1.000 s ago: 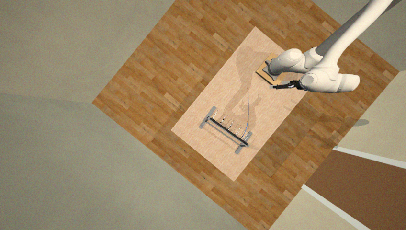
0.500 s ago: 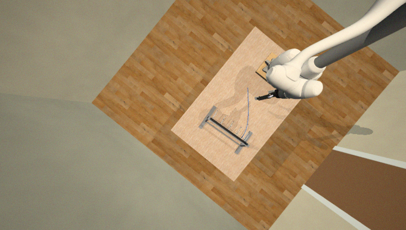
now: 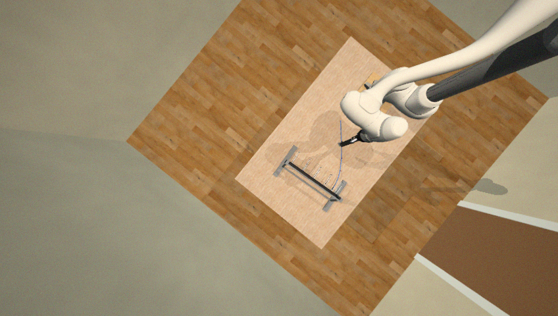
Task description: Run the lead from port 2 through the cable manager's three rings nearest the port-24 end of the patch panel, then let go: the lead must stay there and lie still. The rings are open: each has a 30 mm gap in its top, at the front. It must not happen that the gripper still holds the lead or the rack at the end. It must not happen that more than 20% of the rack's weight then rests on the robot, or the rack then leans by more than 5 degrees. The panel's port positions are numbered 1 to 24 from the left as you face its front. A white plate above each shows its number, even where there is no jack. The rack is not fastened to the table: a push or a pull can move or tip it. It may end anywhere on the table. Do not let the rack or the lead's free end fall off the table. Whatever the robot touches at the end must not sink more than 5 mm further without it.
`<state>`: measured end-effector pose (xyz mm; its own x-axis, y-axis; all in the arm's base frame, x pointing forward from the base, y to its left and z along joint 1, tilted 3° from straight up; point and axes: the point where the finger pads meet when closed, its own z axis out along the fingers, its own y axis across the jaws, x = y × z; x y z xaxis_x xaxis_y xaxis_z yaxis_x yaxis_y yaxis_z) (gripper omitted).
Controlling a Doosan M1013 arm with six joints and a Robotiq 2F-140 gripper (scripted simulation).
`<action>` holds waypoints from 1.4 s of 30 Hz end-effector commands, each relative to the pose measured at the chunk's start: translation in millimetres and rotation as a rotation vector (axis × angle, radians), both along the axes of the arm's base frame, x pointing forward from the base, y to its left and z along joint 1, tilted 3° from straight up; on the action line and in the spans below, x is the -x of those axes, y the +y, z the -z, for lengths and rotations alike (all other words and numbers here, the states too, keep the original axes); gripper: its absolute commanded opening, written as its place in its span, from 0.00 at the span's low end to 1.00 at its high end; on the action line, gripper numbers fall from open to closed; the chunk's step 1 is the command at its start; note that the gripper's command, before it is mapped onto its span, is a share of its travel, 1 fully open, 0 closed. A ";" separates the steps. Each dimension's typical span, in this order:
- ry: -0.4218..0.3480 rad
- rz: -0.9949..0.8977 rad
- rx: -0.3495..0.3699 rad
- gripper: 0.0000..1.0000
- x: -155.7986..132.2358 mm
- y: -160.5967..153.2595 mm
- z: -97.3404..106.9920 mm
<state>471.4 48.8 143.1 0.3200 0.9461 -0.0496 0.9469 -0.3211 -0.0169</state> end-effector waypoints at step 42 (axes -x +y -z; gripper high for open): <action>-0.006 0.206 0.005 0.00 11.4 3.8 0.6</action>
